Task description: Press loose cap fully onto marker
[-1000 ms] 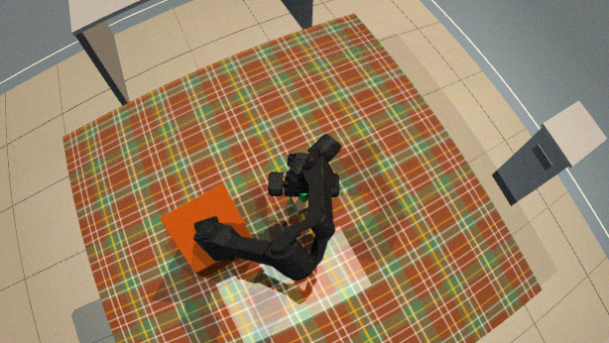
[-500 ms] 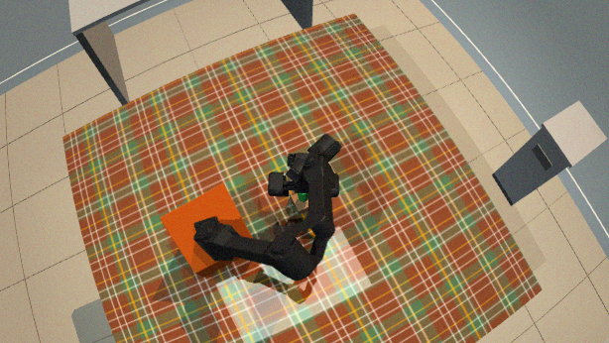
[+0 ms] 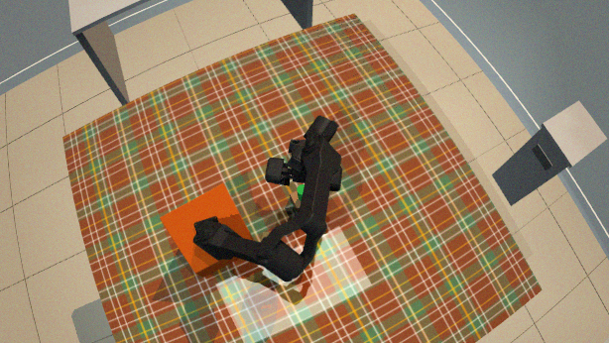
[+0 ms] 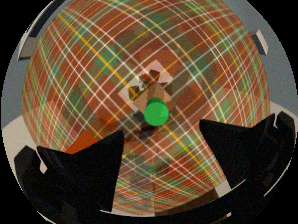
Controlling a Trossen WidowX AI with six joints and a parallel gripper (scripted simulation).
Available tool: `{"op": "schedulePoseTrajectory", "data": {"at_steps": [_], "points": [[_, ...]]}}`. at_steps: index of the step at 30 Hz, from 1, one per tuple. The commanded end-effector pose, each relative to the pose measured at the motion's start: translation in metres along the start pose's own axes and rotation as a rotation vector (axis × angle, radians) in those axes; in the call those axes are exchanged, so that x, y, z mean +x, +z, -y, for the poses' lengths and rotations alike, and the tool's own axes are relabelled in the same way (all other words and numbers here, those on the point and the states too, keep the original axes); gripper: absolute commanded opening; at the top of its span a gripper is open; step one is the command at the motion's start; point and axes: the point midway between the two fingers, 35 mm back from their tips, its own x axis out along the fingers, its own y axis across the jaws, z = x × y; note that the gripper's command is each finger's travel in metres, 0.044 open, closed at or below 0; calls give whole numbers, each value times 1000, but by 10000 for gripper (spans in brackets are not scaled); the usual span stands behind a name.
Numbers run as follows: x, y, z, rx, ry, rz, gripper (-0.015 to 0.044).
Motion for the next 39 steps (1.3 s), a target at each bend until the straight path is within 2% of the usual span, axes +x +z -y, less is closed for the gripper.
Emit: {"op": "schedulePoseTrajectory", "data": {"at_steps": [1, 7, 12, 27, 39], "points": [[0, 1, -1, 321, 1, 2, 282], [5, 3, -3, 899, -1, 3, 125], [5, 3, -3, 963, -2, 4, 0], [7, 3, -3, 963, -2, 4, 0], [23, 3, -3, 964, -2, 3, 0]]}}
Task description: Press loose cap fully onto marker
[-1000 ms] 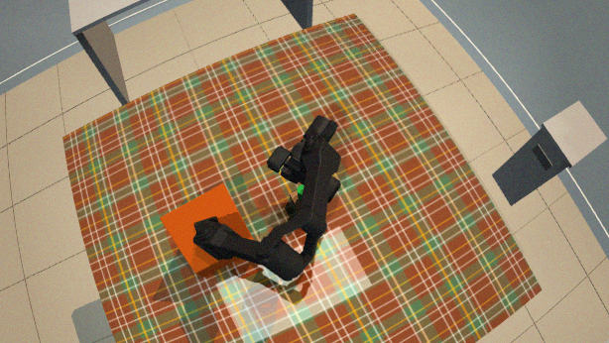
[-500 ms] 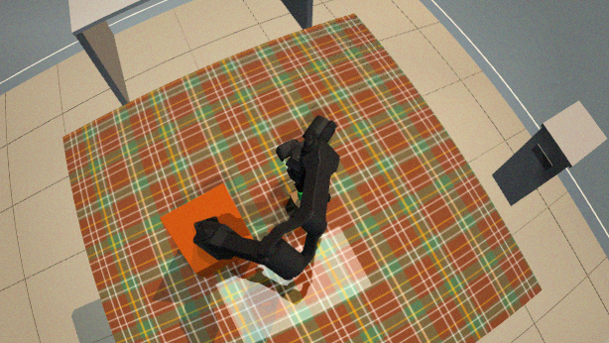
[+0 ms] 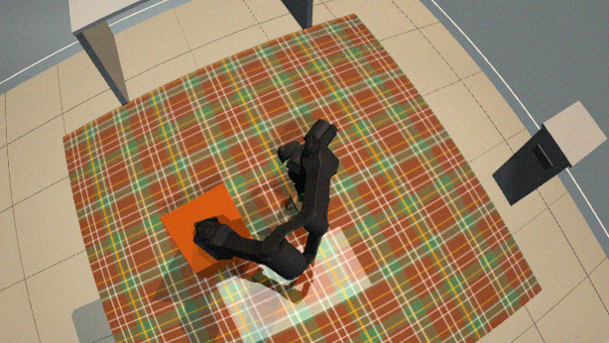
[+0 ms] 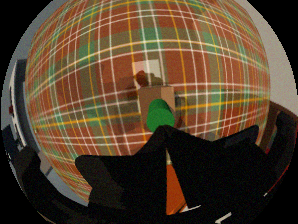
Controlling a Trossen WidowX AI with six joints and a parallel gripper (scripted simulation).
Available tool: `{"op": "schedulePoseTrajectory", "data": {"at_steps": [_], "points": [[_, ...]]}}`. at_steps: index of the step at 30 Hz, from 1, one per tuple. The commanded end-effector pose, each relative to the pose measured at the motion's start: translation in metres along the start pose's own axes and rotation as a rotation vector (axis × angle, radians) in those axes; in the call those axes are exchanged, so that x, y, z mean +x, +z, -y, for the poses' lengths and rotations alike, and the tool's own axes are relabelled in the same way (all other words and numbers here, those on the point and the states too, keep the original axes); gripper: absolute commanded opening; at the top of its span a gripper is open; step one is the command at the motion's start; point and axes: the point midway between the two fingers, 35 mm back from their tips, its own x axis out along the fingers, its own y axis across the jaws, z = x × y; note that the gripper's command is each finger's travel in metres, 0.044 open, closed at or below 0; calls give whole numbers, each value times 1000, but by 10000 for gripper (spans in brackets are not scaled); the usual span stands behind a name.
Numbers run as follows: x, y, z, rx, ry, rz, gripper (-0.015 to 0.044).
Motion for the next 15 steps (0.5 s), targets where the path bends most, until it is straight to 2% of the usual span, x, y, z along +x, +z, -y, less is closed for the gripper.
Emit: {"op": "schedulePoseTrajectory", "data": {"at_steps": [1, 15], "points": [[7, 0, 0, -4, -3, 4, 0], [28, 1, 0, -3, -4, 4, 0]]}}
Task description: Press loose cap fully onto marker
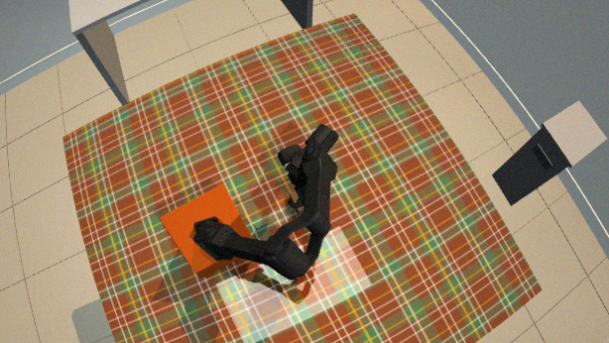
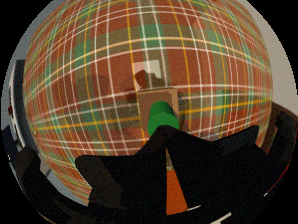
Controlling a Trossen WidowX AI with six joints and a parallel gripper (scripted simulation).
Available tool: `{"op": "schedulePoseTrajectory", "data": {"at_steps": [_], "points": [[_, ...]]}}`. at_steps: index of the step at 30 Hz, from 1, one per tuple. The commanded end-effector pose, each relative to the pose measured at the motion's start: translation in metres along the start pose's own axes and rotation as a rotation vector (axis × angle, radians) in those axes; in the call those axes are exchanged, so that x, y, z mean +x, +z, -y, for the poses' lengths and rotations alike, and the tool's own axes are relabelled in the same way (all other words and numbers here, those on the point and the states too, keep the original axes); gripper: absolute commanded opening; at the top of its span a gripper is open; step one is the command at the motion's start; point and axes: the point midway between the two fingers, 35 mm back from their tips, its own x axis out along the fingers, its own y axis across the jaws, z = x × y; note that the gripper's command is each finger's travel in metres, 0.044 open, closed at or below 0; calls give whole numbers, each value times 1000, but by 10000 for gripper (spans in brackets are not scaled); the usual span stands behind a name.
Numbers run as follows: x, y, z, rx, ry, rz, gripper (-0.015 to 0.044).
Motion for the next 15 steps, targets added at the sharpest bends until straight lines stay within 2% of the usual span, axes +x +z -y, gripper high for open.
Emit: {"op": "schedulePoseTrajectory", "data": {"at_steps": [1, 7, 9, 12, 15], "points": [[0, 0, 0, 0, 0, 0, 0], [-3, 0, 0, 0, 1, 0, 0], [-26, 3, -2, -1, 5, 0, 0], [-77, 2, -2, -2, 5, -2, 0], [-89, 0, -1, -2, 3, -2, 0]]}}
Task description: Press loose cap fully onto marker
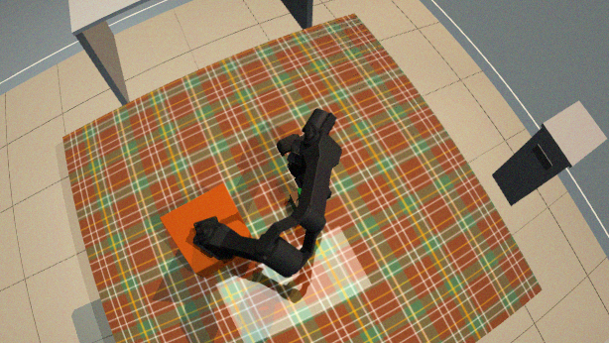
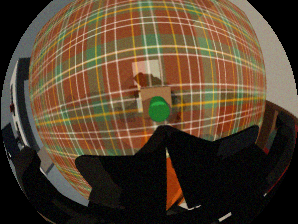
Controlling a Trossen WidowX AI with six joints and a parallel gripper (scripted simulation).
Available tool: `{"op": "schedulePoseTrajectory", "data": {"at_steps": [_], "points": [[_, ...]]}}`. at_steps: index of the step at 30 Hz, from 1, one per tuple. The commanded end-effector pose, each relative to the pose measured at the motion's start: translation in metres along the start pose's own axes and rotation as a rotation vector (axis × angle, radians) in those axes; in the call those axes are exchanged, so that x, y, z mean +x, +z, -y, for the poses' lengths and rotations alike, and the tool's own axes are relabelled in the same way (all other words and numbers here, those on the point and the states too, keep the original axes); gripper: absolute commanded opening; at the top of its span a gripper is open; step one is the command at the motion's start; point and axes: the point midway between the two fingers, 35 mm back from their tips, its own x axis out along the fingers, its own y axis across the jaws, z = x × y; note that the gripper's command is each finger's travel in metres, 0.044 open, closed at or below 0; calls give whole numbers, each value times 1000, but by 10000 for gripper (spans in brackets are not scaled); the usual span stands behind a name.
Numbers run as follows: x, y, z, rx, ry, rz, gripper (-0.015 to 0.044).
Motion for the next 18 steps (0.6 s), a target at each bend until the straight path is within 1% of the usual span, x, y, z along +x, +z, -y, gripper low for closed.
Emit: {"op": "schedulePoseTrajectory", "data": {"at_steps": [1, 5, 18], "points": [[-34, -2, 1, 7, 5, 7, 0], [-34, -2, 1, 7, 5, 7, 0], [-34, -2, 1, 7, 5, 7, 341]]}}
